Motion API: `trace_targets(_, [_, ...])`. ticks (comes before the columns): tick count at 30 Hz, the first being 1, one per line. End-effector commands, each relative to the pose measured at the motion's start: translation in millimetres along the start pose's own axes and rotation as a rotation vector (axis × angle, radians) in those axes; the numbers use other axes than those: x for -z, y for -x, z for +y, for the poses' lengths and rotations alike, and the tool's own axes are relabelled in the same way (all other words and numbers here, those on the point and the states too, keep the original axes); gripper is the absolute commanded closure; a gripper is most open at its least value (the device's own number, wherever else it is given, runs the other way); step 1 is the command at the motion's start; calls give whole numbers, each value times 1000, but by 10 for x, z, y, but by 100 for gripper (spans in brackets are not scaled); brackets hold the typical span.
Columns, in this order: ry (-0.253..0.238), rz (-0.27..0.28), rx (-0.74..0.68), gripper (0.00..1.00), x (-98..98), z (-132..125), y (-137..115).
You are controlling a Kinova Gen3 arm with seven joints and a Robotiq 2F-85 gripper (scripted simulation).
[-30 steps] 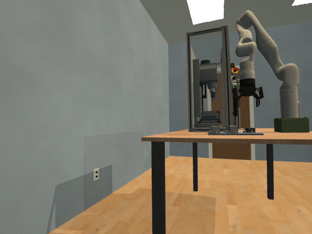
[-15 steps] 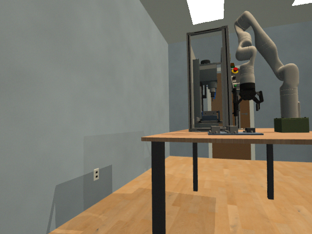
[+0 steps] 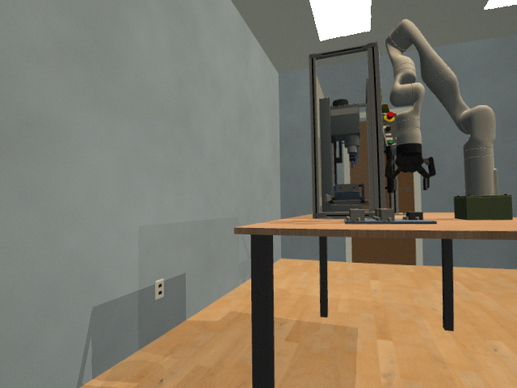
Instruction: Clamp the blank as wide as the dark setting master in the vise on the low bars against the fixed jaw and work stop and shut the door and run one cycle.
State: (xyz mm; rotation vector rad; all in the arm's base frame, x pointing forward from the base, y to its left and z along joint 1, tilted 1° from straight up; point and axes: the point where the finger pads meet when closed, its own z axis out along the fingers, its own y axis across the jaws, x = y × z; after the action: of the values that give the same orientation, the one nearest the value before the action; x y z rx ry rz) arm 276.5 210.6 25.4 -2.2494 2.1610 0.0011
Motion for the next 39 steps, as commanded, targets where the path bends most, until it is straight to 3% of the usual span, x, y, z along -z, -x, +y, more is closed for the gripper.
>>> trace_targets(1, [13, 4, 9, 0, -135, 83, 19])
trace_targets(11, [13, 4, 9, 0, -135, 83, 19])
trace_targets(16, [13, 4, 9, 0, -411, 86, 17])
trace_targets(28, [13, 4, 9, 0, -411, 86, 17])
trace_targets(33, [13, 4, 9, 0, -556, 105, 14])
trace_targets(39, [13, 4, 9, 0, -556, 105, 14])
